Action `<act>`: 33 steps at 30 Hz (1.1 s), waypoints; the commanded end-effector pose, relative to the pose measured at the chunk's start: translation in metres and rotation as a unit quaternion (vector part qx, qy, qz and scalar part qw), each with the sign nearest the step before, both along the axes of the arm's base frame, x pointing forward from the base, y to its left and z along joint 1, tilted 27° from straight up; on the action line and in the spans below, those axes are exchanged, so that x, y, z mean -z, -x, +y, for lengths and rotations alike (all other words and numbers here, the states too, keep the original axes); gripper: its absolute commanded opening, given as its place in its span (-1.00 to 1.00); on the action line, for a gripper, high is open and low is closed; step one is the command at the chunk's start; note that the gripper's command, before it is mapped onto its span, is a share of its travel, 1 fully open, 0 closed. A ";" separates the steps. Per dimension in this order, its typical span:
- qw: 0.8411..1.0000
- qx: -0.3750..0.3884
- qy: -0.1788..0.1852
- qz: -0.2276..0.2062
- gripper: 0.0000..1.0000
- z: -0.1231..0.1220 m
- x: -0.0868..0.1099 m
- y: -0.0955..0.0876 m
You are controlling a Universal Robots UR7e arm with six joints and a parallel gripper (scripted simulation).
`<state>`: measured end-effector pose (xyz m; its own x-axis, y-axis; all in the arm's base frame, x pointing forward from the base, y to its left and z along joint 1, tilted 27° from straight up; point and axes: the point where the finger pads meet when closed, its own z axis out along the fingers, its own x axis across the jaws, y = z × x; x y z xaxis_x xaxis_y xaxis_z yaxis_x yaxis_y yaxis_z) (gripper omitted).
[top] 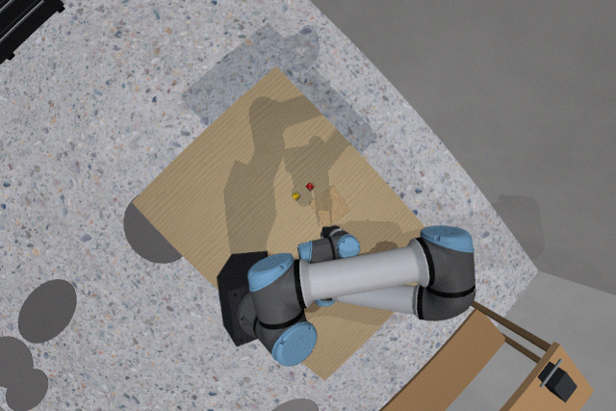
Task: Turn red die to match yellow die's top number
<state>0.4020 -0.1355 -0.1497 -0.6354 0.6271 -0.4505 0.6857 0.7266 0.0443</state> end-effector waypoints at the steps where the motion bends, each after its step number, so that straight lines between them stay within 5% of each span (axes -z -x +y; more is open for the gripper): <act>1: 1.000 0.000 0.000 0.000 1.00 0.010 0.002 -0.004; 22: 1.000 0.000 0.000 0.000 1.00 0.066 0.011 -0.028; 33: 1.000 0.000 0.000 0.000 1.00 0.118 0.018 -0.049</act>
